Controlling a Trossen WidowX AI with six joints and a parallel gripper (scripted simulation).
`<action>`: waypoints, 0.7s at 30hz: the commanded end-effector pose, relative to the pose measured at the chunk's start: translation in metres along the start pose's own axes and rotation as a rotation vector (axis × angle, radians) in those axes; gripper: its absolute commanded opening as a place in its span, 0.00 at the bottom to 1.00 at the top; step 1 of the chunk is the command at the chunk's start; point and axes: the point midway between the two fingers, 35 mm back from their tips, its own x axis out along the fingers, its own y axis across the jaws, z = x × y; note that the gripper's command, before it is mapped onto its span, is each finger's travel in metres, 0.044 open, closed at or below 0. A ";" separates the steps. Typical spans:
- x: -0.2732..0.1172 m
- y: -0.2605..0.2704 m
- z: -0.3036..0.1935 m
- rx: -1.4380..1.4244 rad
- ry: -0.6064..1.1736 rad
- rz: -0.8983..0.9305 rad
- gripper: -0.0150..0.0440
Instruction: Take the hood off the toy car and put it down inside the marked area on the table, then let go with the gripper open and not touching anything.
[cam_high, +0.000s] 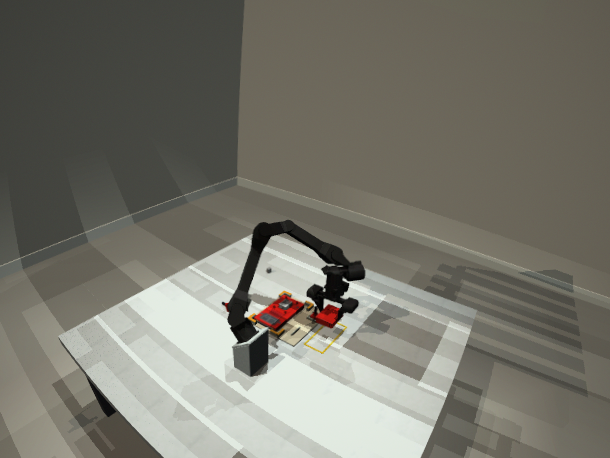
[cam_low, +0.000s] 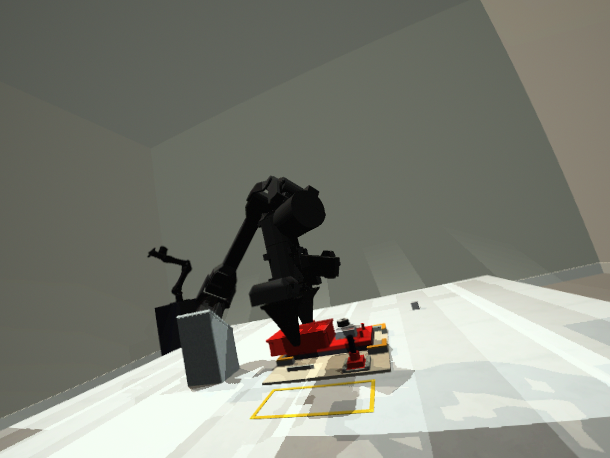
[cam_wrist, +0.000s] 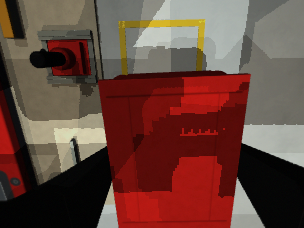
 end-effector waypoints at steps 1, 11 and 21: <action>0.008 0.000 -0.003 0.011 0.007 0.011 0.25; 0.016 0.000 -0.003 0.011 0.007 0.011 0.25; 0.024 0.000 -0.003 0.011 0.006 0.011 0.25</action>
